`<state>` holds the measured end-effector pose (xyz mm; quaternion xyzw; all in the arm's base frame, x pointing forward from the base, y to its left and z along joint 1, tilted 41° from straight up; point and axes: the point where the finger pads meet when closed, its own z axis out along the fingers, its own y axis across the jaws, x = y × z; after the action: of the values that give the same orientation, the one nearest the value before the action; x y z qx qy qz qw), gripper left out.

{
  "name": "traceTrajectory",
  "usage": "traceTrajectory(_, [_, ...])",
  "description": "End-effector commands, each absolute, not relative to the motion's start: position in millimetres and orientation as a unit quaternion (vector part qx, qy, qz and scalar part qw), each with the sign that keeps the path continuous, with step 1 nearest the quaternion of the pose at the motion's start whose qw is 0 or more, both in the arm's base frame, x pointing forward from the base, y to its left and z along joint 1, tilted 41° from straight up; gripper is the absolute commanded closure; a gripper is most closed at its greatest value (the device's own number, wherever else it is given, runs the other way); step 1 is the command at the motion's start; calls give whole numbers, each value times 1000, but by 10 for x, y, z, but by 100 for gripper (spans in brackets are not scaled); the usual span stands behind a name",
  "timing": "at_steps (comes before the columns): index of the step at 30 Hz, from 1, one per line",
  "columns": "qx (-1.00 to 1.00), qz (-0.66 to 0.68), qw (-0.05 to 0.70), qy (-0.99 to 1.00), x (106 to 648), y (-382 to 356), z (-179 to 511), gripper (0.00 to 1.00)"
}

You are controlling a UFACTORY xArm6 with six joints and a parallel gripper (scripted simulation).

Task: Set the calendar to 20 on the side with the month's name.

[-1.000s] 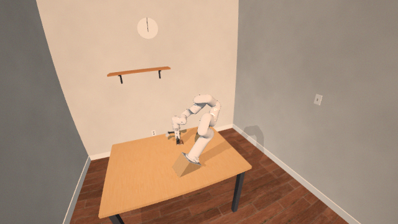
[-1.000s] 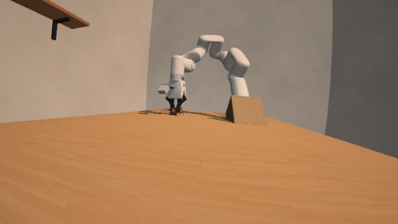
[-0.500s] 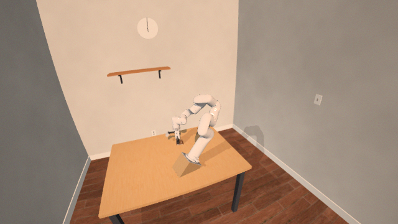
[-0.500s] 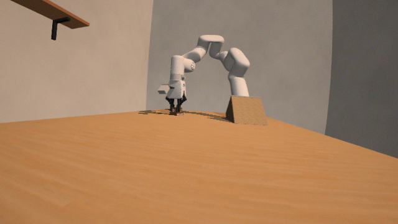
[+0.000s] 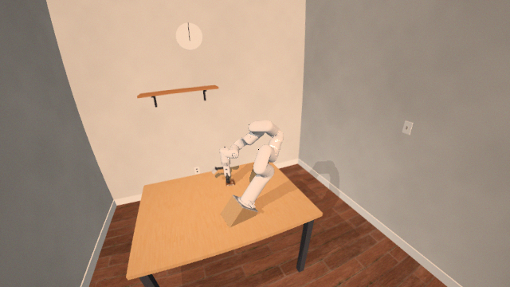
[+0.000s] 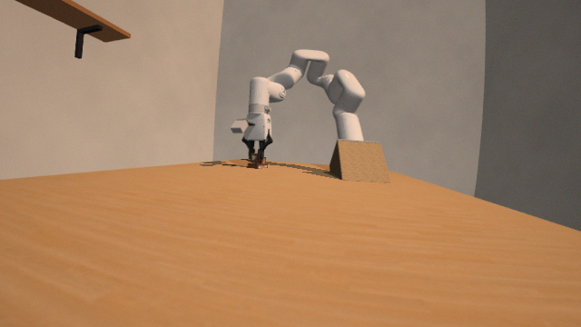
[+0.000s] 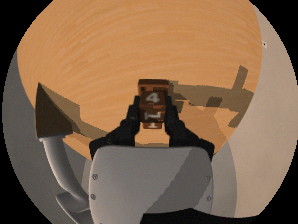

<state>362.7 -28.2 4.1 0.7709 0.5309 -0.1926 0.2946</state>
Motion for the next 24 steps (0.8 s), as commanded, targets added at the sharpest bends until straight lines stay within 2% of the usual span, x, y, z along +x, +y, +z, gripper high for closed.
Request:
traceTrajectory(1, [771,-191,295,531,3637,-117,230,71])
traceTrajectory(7, [771,-191,295,531,3628,180,569,71])
traceTrajectory(24, [771,-190,295,531,3610,233,748,71])
